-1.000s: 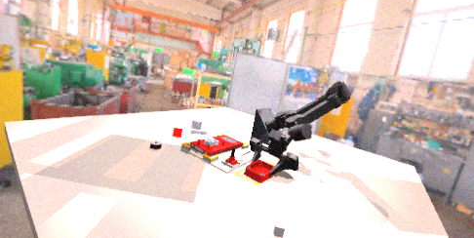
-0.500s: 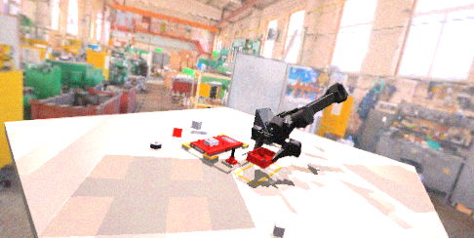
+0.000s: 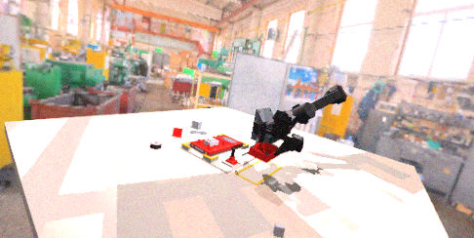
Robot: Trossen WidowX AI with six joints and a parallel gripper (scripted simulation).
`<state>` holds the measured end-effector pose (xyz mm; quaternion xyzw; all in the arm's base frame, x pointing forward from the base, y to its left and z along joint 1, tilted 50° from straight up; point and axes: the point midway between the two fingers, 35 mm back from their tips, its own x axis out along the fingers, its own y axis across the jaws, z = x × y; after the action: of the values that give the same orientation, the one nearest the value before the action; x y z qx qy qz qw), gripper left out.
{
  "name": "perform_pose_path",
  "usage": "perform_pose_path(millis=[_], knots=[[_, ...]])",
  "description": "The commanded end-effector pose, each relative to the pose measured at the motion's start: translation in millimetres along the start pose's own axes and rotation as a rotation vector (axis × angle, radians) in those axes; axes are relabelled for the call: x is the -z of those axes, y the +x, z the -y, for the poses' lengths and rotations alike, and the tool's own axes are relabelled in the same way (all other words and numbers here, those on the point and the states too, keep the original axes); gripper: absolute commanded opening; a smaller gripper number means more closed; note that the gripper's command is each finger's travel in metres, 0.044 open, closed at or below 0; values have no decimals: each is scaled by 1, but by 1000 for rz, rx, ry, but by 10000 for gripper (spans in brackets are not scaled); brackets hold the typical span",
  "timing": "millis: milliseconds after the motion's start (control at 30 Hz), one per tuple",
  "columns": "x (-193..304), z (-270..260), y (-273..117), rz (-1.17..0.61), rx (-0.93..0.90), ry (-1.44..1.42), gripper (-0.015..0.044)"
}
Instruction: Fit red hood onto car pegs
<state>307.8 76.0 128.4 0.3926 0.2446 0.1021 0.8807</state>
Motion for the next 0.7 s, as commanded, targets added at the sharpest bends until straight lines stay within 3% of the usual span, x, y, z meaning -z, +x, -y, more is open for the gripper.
perform_pose_path(millis=[0,667], knots=[[0,0,0,2,-4,-67,0],[1,1,0,3,-3,-691,0]])
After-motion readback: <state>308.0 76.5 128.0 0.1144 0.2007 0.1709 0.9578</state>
